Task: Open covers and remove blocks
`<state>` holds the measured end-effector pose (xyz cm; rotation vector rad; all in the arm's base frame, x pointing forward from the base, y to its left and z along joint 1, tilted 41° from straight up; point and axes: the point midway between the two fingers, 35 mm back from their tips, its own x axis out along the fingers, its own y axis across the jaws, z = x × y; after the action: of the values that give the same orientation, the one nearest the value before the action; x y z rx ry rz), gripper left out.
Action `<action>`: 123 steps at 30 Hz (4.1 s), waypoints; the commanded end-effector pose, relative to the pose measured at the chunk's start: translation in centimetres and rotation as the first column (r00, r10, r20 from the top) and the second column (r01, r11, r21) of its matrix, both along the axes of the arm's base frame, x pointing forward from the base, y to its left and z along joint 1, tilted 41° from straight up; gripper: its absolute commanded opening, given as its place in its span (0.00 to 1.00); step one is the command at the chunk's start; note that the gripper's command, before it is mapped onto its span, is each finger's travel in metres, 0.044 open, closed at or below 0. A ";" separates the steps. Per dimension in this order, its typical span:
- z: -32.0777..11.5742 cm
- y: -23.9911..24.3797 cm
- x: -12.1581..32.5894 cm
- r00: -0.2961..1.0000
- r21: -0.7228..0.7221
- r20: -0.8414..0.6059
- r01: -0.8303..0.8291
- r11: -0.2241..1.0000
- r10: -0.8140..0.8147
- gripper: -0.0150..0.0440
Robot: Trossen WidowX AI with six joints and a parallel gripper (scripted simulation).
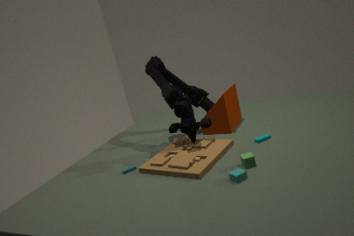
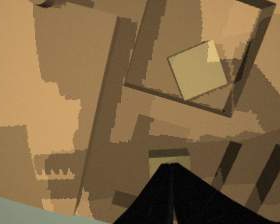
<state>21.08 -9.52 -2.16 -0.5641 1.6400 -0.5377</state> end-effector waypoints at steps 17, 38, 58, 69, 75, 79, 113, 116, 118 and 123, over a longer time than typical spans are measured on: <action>1.0 0.9 0.0 1.000 -0.004 0.003 0.001 1.000 -0.001 0.25; 1.1 0.9 0.0 1.000 -0.004 0.003 0.001 1.000 -0.001 0.25; 0.4 0.3 -0.1 1.000 -0.005 0.002 0.000 1.000 0.000 0.25; 0.2 0.1 -0.1 1.000 -0.005 0.003 0.001 1.000 -0.001 0.25; 0.0 -0.2 0.1 1.000 -0.005 0.003 0.001 1.000 -0.001 0.25; 0.0 -0.2 0.1 1.000 -0.005 0.003 0.001 1.000 -0.001 0.25; 0.0 -0.2 0.1 1.000 -0.005 0.003 0.001 1.000 -0.001 0.25; 0.0 -0.2 0.1 1.000 -0.005 0.003 0.001 1.000 -0.001 0.25; 0.0 0.0 0.0 1.000 -0.001 0.001 -0.001 1.000 0.001 0.25; 0.3 0.2 0.0 1.000 -0.002 0.001 0.000 1.000 0.000 0.25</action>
<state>21.09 -9.44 -2.02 -0.5701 1.6399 -0.5360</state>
